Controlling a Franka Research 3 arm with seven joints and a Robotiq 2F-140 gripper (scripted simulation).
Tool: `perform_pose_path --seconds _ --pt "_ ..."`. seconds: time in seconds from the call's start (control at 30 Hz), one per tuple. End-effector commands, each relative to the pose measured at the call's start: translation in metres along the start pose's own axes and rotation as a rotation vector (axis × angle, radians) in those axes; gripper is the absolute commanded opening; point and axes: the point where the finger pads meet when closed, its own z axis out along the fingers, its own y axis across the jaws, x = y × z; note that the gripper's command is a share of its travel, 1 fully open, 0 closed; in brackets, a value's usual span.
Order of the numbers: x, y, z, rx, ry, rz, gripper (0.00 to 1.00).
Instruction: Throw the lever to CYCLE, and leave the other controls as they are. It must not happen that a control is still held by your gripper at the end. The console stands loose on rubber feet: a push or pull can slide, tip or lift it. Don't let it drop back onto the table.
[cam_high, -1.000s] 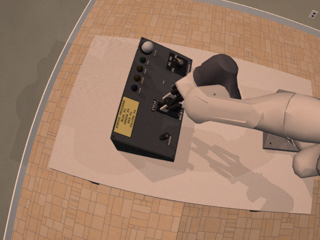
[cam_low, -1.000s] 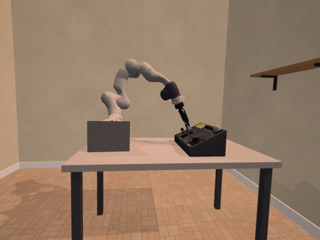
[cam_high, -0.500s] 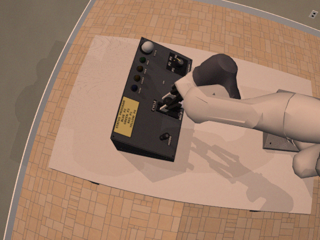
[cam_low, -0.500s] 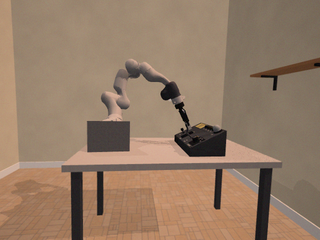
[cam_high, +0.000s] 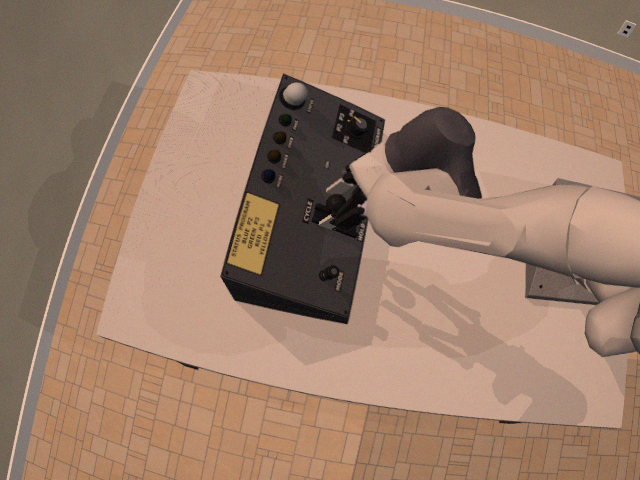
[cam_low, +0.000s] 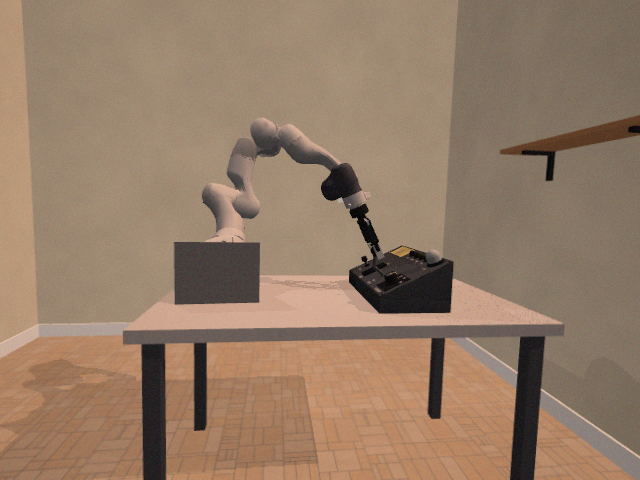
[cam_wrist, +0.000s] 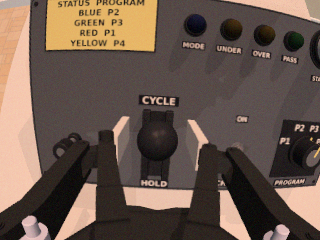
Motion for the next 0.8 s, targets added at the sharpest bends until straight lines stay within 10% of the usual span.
perform_pose_path --seconds 0.0,0.77 --pt "0.0006 0.0001 0.0 0.001 0.0 0.009 0.44" --pt "0.0006 0.0001 -0.0058 0.001 0.0 0.009 0.44"
